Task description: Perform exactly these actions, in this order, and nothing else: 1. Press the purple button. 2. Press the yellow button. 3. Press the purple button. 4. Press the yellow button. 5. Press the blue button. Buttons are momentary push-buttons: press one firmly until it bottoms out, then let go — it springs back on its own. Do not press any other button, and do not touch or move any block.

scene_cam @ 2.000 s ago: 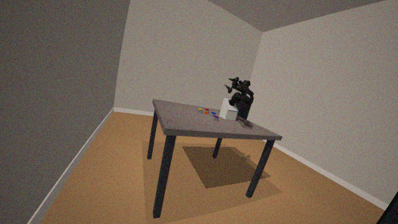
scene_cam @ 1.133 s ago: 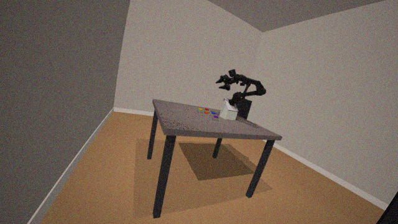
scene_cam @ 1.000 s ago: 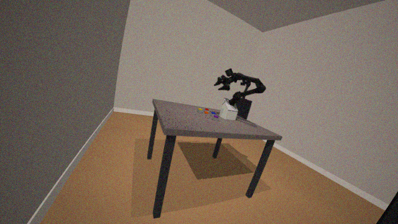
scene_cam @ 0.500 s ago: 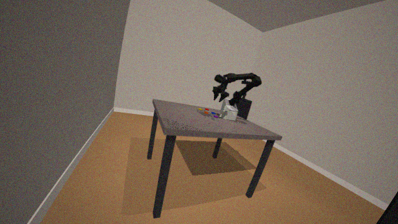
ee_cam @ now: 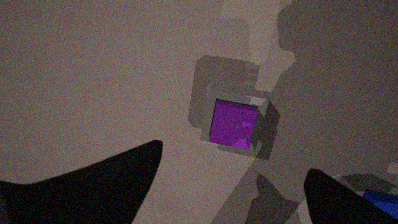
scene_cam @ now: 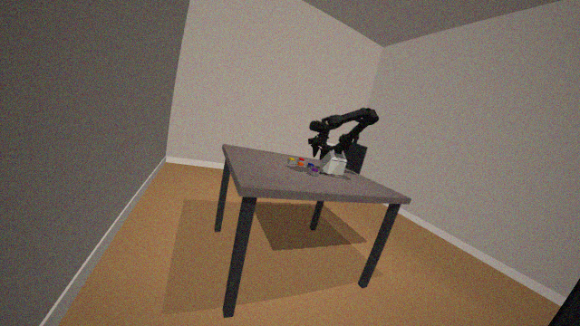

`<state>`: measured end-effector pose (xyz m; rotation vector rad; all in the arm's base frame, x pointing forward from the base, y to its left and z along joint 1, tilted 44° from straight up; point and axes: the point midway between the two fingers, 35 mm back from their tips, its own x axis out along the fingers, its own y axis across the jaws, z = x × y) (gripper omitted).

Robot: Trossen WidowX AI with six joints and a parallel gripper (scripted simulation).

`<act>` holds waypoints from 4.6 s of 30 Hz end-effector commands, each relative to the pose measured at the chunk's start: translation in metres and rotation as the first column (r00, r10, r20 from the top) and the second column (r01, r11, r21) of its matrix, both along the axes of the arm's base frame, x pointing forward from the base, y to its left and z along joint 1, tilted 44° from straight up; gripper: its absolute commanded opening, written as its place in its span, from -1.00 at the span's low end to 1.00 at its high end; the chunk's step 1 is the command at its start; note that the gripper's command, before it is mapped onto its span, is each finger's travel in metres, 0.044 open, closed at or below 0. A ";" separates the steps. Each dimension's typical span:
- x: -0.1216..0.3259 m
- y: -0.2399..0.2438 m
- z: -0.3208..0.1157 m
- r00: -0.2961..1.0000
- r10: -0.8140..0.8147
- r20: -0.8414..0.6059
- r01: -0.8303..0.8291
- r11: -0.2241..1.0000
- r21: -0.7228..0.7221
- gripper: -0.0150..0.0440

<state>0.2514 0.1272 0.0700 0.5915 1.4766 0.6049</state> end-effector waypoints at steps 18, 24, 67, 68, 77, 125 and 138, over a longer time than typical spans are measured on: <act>-0.008 0.026 -0.030 0.999 0.004 -0.032 -0.004 1.000 -0.004 -0.42; -0.008 0.030 -0.035 0.999 0.004 -0.032 -0.004 1.000 -0.005 -0.42; -0.008 0.026 -0.030 0.999 0.004 -0.032 -0.004 1.000 -0.004 -0.42; -0.008 0.026 -0.030 0.999 0.004 -0.032 -0.004 1.000 -0.004 -0.42; -0.007 -0.016 0.014 0.999 0.004 -0.032 -0.004 1.000 -0.007 -0.42; 0.047 -0.137 -0.203 1.000 0.004 -0.026 -0.004 1.000 -0.016 -0.42; 0.046 -0.123 -0.217 1.000 0.004 -0.027 -0.004 1.000 -0.015 -0.42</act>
